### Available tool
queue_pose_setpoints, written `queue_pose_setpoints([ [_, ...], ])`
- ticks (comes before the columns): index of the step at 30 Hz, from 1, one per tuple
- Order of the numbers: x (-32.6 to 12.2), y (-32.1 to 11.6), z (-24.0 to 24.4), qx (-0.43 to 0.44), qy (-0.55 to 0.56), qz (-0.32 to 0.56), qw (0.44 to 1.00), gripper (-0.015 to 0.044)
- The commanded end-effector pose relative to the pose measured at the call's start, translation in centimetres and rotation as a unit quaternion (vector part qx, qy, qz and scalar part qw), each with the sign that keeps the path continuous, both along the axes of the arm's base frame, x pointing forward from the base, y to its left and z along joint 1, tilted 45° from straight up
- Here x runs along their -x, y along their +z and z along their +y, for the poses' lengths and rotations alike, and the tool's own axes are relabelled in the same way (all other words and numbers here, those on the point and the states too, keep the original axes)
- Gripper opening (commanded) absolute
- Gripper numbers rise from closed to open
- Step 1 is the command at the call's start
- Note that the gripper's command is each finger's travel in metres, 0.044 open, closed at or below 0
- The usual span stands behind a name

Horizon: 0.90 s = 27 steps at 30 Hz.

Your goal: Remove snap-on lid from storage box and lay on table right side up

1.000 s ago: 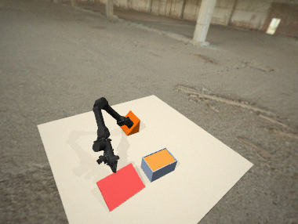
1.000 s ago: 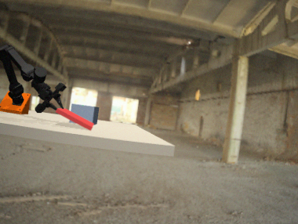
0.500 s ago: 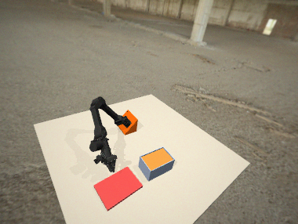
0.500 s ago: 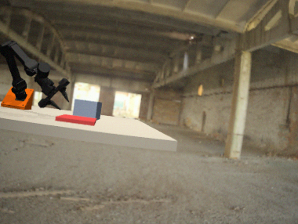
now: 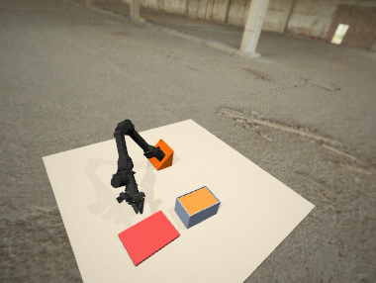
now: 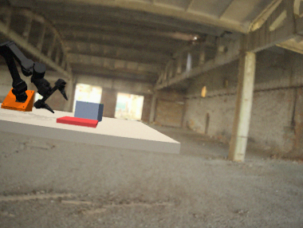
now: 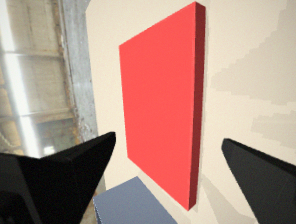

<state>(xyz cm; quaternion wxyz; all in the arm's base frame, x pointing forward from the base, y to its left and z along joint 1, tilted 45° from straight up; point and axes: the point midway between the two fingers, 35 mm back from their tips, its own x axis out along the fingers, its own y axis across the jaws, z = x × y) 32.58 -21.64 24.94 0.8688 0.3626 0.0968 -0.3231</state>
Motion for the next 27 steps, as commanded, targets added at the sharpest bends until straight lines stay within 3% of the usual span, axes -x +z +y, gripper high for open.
queue_pose_setpoints([
  [1,0.9,-0.2,0.1,0.0,0.001,0.002,1.0,0.044],
  [27,4.3,0.7,1.1,0.0,0.001,0.003,1.0,0.044],
])
